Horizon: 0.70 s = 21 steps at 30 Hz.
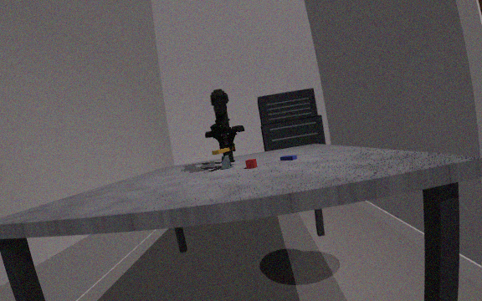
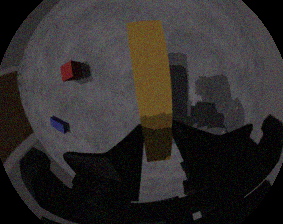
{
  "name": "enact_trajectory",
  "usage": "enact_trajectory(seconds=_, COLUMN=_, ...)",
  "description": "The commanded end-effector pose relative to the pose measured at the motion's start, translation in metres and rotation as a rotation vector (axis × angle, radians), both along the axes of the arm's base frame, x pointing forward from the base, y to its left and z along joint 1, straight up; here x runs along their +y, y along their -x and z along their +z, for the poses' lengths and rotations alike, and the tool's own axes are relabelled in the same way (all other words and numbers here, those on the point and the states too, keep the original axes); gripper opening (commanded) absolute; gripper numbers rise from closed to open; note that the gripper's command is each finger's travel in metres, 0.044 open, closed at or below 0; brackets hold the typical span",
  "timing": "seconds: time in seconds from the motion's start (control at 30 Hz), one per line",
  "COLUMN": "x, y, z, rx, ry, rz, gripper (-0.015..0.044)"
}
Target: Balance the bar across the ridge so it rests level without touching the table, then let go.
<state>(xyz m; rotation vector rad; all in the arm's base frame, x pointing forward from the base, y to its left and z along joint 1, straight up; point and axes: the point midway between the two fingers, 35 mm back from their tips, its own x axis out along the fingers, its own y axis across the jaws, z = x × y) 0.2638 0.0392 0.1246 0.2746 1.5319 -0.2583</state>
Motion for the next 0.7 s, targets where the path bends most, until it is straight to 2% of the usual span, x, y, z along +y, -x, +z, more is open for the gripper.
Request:
enact_trajectory(seconds=0.0, x=-0.0012, y=-0.0003, z=-0.0076, rx=-0.002, ry=0.003, rz=-0.001, gripper=0.0)
enact_trajectory(seconds=0.67, x=-0.0015, y=-0.0003, z=-0.011, rx=-0.002, ry=0.003, rz=-0.001, gripper=0.0)
